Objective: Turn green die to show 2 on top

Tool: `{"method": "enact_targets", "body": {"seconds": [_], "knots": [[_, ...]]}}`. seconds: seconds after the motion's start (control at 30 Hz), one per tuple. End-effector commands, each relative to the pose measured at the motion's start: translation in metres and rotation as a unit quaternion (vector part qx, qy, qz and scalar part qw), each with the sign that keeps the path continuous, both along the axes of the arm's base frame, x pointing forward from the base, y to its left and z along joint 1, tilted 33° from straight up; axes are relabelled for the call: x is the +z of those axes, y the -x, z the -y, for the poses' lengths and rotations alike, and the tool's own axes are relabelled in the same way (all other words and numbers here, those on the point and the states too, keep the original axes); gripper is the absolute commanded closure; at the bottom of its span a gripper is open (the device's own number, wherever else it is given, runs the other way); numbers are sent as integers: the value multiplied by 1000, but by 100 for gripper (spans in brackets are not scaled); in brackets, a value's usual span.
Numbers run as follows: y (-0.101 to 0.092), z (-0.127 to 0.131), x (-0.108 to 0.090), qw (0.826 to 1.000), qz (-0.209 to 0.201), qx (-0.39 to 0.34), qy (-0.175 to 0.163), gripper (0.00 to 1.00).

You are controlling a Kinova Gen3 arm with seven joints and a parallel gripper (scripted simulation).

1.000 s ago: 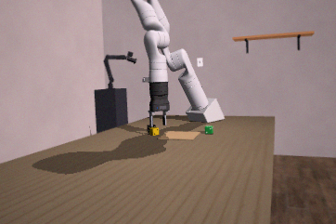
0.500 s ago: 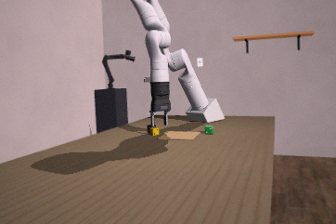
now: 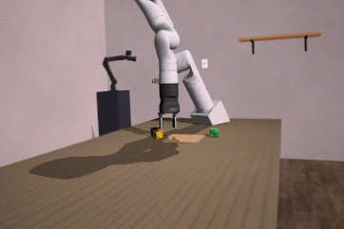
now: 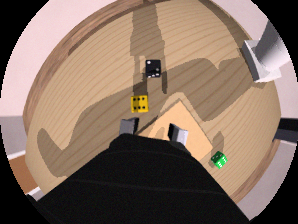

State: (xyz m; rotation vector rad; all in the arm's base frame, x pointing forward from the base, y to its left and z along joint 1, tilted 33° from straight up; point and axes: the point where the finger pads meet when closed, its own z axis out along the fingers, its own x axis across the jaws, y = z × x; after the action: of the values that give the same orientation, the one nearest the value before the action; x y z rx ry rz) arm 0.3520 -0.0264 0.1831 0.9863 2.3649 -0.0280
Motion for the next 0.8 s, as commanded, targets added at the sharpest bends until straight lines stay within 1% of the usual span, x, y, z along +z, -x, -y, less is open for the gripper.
{"method": "enact_targets", "body": {"seconds": [0.0, 0.2, 0.53, 0.6, 0.77], "knots": [[1, -5, -3, 1000, -3, 6, 1, 0], [4, -17, -7, 1000, -3, 6, 1, 0], [11, -45, -19, 1000, -3, 6, 1, 0], [11, -45, -19, 1000, -3, 6, 1, 0], [16, -62, -26, 1000, -3, 6, 1, 0]]}}
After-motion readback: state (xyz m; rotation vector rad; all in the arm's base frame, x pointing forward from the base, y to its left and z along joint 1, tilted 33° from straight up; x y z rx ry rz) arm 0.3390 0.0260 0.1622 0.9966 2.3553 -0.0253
